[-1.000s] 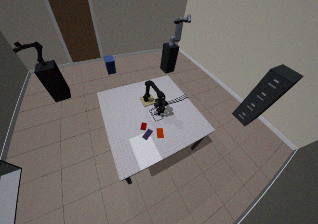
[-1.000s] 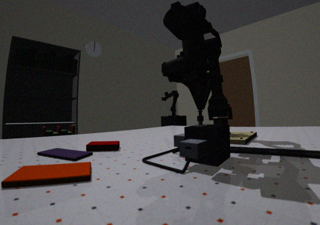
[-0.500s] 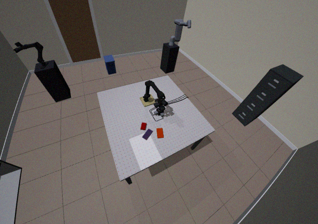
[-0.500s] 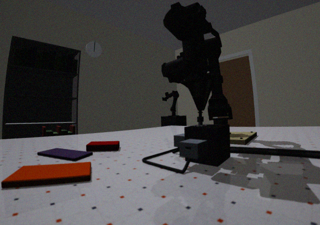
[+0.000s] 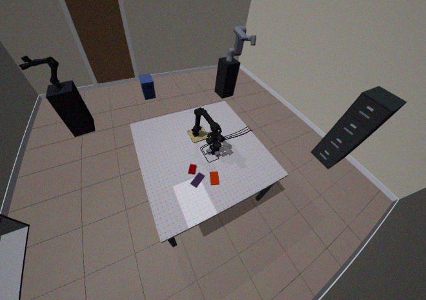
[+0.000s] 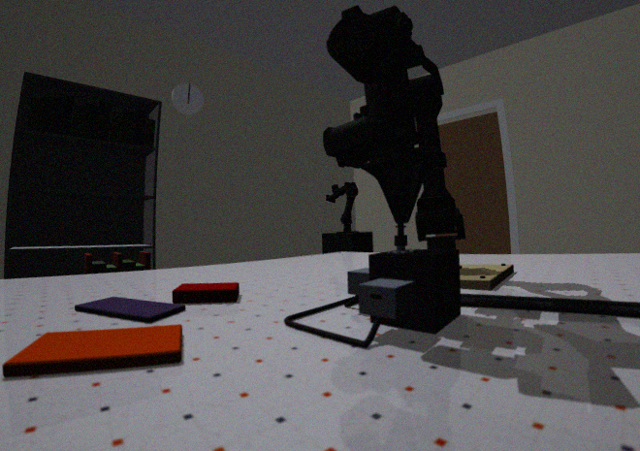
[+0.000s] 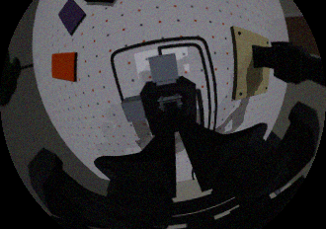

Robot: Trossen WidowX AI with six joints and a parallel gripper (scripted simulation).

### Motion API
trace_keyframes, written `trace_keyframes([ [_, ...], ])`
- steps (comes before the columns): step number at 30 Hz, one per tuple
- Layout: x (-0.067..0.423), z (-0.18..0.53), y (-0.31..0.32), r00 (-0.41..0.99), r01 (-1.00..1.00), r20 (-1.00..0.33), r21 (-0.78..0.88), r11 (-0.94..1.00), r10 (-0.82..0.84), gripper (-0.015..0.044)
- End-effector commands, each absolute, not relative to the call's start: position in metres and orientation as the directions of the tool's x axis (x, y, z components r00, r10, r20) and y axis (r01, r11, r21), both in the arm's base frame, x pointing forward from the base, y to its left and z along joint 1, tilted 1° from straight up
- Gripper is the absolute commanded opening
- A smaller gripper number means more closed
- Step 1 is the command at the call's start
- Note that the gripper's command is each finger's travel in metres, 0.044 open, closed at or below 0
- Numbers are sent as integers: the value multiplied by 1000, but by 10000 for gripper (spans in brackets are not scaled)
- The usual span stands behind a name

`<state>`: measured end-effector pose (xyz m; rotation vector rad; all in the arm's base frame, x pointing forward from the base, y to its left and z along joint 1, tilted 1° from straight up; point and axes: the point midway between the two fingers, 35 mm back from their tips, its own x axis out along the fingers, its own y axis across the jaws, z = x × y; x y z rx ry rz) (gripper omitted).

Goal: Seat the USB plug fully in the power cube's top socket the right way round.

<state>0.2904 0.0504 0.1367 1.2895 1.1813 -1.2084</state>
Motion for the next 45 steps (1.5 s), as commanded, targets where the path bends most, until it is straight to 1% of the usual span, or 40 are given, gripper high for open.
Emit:
trace_keyframes([
  [1, 290, 135, 51, 32, 998, -999, 30, -52, 34, 0],
  [45, 290, 130, 51, 32, 998, -999, 30, -52, 34, 0],
])
